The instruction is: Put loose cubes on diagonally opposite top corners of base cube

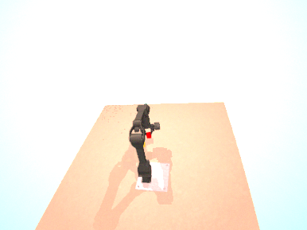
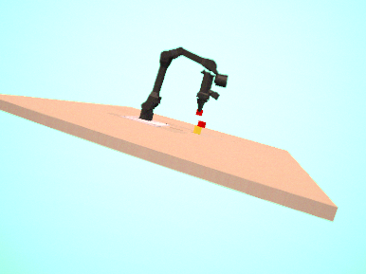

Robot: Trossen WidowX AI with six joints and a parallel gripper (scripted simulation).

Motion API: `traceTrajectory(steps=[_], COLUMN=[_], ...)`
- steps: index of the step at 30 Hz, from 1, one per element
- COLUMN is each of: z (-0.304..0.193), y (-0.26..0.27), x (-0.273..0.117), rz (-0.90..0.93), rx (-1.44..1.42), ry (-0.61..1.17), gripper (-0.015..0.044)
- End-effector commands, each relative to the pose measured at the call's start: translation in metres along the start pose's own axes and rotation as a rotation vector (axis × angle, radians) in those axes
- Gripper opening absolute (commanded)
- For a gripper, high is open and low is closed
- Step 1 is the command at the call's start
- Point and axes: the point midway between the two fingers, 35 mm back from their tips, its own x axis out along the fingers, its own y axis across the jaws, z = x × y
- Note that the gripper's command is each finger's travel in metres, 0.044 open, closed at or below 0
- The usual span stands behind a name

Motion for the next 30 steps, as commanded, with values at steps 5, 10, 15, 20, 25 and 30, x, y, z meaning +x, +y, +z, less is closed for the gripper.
traceTrajectory(steps=[5,10,15,20,25,30], z=[0.001,0.001,0.000,-0.001,-0.001,-0.001], y=[0.019,0.032,0.045,0.056,0.057,0.057], x=[0.000,0.001,0.001,0.002,0.002,0.016], rz=[-0.003,-0.002,0.000,0.001,0.001,0.001], rx=[-0.293,-0.485,-0.677,-0.843,-0.849,-0.837], ry=[-0.002,-0.001,0.000,0.001,0.001,0.006], gripper=[0.0105,0.0105,0.0105,0.0105,0.0105,0.0105])
